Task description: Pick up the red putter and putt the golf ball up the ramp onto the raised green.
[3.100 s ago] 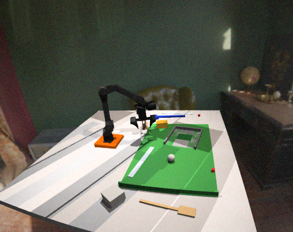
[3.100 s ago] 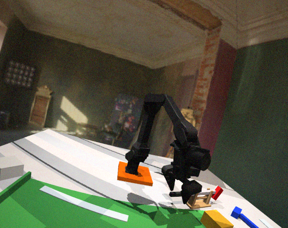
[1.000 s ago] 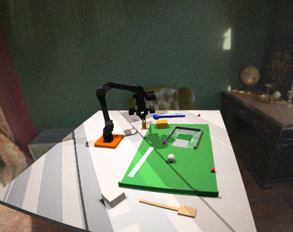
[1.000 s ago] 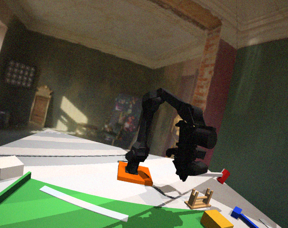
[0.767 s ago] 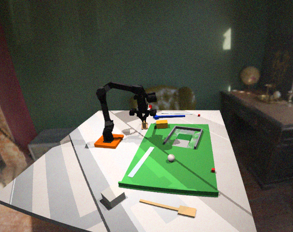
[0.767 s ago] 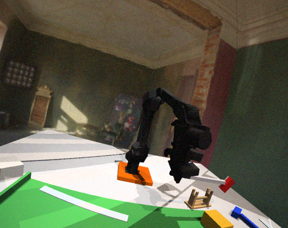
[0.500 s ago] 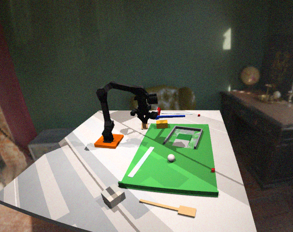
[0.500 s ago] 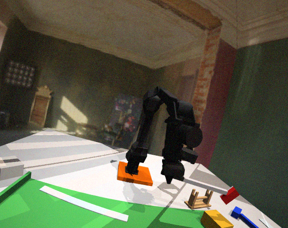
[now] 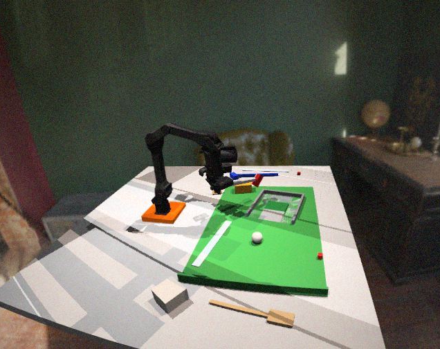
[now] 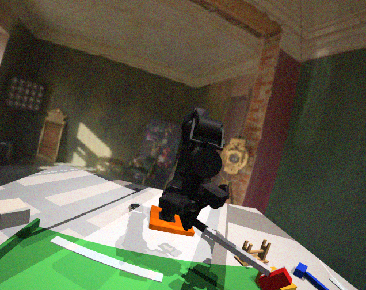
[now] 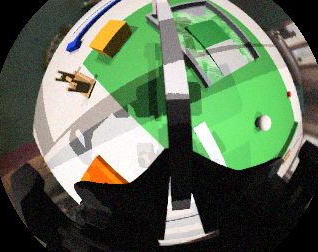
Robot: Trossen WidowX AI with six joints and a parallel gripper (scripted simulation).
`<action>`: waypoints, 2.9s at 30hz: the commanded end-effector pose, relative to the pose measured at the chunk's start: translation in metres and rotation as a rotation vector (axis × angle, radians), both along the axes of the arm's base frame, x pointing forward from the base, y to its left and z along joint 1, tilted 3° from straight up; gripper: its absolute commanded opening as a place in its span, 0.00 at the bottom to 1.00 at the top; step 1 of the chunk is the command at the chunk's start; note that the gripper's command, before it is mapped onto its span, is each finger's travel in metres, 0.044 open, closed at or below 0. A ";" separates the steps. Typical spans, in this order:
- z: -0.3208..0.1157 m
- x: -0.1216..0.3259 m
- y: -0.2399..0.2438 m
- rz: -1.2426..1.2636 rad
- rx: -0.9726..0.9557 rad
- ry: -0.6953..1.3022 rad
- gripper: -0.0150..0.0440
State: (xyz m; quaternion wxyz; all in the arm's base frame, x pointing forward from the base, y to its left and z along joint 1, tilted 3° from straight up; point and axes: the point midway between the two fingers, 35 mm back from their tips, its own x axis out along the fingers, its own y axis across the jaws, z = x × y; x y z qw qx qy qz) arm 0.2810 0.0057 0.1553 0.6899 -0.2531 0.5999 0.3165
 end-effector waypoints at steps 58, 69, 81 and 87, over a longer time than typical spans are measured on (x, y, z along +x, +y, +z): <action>-0.035 -0.032 -0.167 -1.064 -0.046 0.086 0.25; -0.052 -0.031 -0.167 -1.064 -0.046 0.086 0.25; -0.051 -0.031 -0.166 -1.058 -0.045 0.088 0.25; -0.053 -0.034 -0.182 -1.061 -0.047 0.087 0.25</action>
